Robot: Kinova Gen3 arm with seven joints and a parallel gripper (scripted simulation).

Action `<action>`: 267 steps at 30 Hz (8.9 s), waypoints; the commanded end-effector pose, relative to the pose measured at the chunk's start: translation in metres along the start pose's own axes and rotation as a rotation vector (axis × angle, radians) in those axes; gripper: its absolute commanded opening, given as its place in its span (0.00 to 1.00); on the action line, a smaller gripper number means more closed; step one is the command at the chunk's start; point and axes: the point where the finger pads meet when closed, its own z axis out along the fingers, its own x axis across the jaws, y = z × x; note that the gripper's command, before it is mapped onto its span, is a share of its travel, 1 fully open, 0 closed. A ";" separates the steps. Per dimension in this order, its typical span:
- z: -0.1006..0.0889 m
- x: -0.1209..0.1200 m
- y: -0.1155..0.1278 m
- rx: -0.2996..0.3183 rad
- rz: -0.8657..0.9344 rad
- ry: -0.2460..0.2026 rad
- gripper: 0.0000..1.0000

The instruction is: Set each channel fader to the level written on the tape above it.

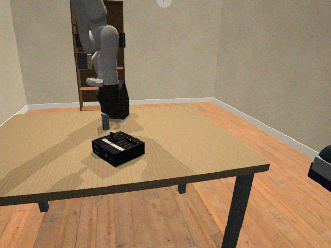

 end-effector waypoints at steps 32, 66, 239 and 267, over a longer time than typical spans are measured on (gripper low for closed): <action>0.015 0.001 0.000 0.001 0.000 -0.002 0.00; 0.026 0.001 0.001 0.001 0.000 -0.002 0.00; 0.038 0.001 0.017 0.001 0.000 -0.002 0.00; 0.030 0.001 0.011 0.001 0.000 -0.002 0.00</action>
